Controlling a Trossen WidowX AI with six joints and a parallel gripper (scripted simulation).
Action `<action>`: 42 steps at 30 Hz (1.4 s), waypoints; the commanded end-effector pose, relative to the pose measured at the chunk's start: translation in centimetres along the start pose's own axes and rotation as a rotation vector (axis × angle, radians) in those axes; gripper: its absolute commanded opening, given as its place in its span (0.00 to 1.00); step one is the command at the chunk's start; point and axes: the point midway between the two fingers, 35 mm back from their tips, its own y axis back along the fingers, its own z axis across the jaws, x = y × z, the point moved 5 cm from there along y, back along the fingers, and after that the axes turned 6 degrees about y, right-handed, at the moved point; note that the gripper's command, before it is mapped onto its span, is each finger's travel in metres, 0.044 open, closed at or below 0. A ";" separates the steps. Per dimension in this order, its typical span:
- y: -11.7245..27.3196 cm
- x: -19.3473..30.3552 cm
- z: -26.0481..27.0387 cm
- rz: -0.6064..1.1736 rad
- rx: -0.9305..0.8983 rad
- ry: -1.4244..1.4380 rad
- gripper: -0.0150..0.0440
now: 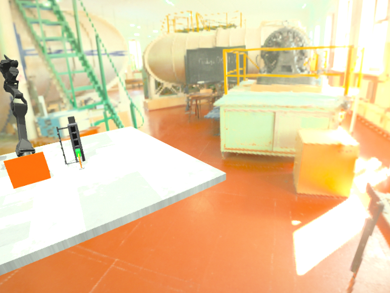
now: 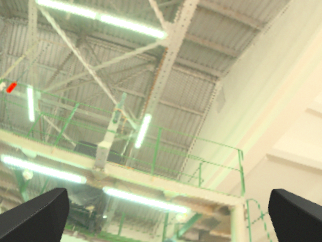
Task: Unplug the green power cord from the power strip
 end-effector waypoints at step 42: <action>31.6 26.7 -12.8 1.453 0.175 0.061 0.53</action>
